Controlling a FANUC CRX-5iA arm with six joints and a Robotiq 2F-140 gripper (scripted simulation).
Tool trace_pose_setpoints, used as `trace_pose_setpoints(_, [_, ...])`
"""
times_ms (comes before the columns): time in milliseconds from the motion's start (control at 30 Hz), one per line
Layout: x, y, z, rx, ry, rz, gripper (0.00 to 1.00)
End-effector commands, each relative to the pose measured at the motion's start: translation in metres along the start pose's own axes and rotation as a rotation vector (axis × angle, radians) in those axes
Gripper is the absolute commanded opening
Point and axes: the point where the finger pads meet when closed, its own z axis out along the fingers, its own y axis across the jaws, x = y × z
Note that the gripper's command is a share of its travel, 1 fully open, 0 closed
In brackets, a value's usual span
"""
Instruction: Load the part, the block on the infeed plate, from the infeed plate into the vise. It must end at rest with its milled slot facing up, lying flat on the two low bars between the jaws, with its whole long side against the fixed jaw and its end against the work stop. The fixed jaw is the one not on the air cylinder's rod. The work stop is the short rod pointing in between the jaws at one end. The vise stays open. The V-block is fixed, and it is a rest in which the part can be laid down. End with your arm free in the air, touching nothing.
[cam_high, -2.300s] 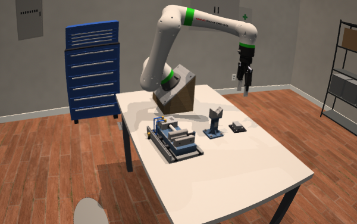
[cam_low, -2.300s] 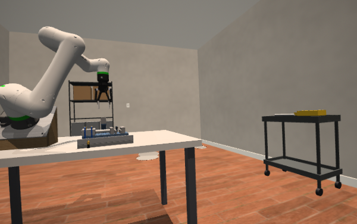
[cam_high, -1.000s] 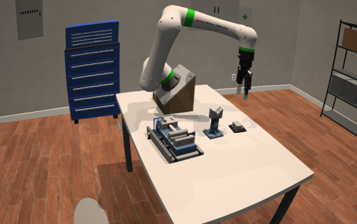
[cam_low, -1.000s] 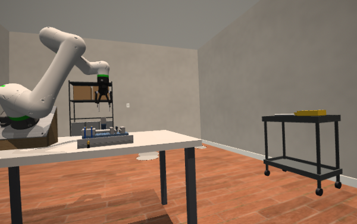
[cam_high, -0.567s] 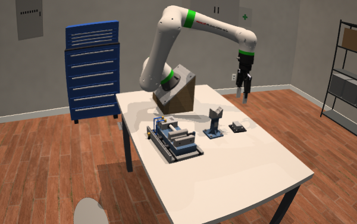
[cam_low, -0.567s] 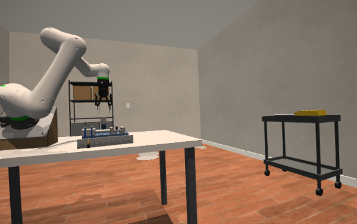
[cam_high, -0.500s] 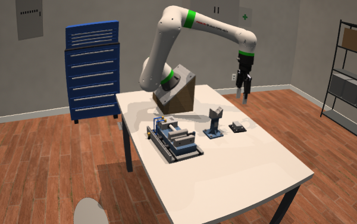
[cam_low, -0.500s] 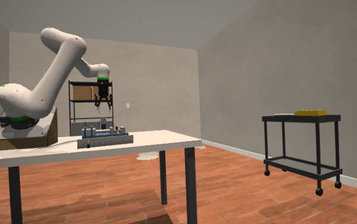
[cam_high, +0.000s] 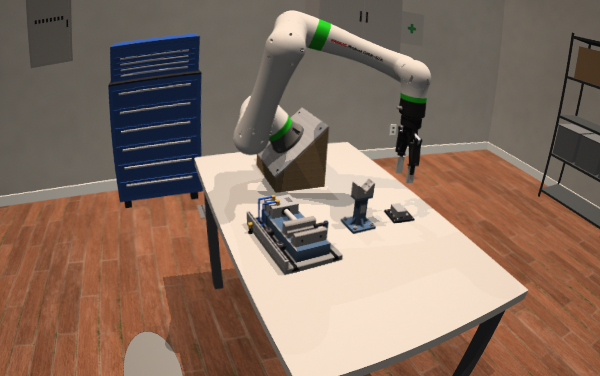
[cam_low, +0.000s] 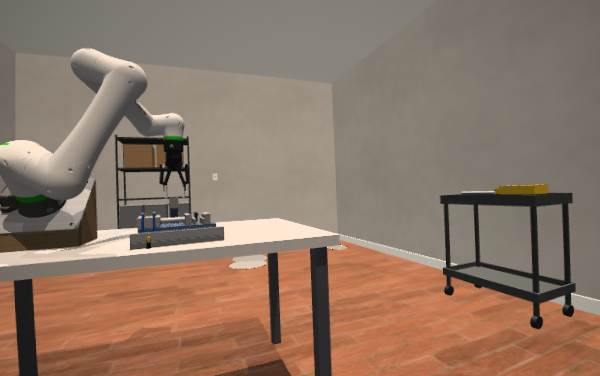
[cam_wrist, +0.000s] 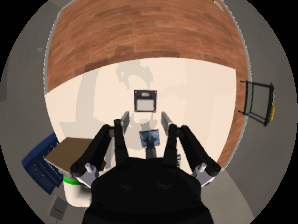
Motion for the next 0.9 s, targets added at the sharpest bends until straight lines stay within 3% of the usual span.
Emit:
trace_pose_setpoints(0, [0.0, 0.0, 0.006, 0.0, 0.0, 0.0, 0.51])
trace_pose_setpoints(867, [0.0, 0.0, 0.07, 0.0, 0.0, 0.0, 0.51])
